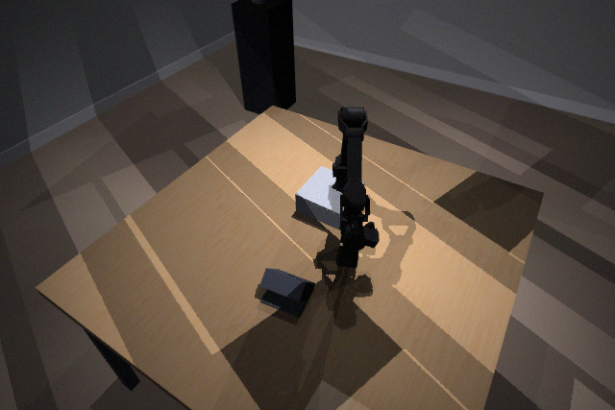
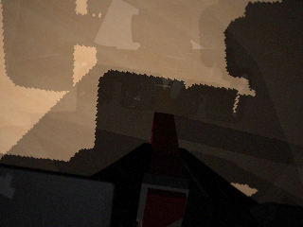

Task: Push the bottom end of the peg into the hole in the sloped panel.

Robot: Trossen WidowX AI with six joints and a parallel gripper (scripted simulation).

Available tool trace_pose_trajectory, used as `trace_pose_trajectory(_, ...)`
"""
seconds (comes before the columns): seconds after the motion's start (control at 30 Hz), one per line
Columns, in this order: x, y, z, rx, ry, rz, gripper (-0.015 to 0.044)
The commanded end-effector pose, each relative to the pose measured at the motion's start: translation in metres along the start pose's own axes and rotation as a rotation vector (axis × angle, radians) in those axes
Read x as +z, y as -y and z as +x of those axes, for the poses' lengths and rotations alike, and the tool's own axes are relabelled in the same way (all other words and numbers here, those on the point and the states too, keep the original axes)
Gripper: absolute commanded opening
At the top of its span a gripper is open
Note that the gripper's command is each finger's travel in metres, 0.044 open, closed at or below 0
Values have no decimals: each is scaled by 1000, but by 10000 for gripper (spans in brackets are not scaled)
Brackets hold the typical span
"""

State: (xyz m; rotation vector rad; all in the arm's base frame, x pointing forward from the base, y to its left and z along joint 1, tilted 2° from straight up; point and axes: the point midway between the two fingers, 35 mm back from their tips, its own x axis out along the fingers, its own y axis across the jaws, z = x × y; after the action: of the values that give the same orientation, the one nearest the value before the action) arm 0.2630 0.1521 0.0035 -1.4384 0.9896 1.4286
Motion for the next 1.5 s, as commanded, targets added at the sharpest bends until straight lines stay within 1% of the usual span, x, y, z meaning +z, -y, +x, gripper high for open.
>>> trace_pose_trajectory(0.0,0,1,-5,-1,0,0,0)
trace_pose_trajectory(0.53,-1,1,-79,0,4,3,0)
trace_pose_trajectory(0.77,-3,1,-79,-13,6,30,0)
trace_pose_trajectory(1.47,-19,7,-75,-121,37,257,0)
